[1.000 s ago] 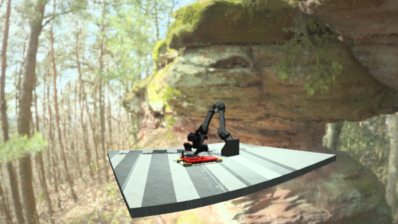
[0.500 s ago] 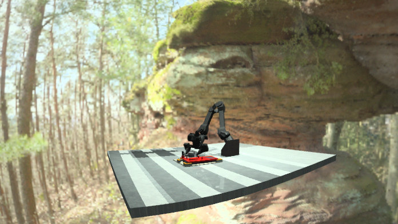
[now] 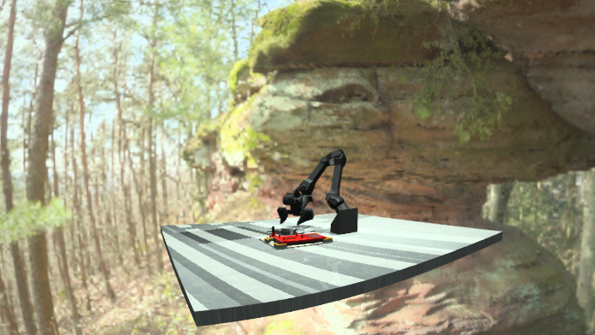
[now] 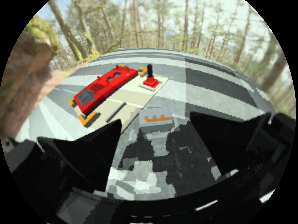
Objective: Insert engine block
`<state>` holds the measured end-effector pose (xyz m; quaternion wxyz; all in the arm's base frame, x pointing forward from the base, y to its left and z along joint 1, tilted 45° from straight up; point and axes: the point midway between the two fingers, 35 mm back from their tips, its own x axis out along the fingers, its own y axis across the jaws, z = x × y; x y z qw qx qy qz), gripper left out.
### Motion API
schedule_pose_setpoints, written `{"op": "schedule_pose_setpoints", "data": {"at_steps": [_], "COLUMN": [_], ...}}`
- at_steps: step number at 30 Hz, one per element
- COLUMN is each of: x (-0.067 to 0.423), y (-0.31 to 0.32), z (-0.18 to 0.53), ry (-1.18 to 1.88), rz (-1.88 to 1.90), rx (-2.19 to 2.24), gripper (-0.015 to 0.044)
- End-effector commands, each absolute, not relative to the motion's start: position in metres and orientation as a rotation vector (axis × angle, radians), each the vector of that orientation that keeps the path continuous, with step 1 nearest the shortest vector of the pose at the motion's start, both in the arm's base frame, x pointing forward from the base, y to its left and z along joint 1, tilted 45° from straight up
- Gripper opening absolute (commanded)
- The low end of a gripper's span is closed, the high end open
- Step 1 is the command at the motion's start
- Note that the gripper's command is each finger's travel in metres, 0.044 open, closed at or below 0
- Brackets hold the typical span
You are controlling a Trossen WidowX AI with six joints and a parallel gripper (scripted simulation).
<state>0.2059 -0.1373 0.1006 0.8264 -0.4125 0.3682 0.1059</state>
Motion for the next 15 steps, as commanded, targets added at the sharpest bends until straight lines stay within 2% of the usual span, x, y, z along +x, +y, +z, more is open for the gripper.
{"op": "schedule_pose_setpoints", "data": {"at_steps": [1,15], "x": [0.2036,0.2057], "y": [-0.1362,-0.1369], "z": [0.1038,0.1014], "ry": [0.780,0.788], "rz": [0.227,0.225], "rx": [-0.877,-0.871], "gripper": [0.0440,0.0440]}}
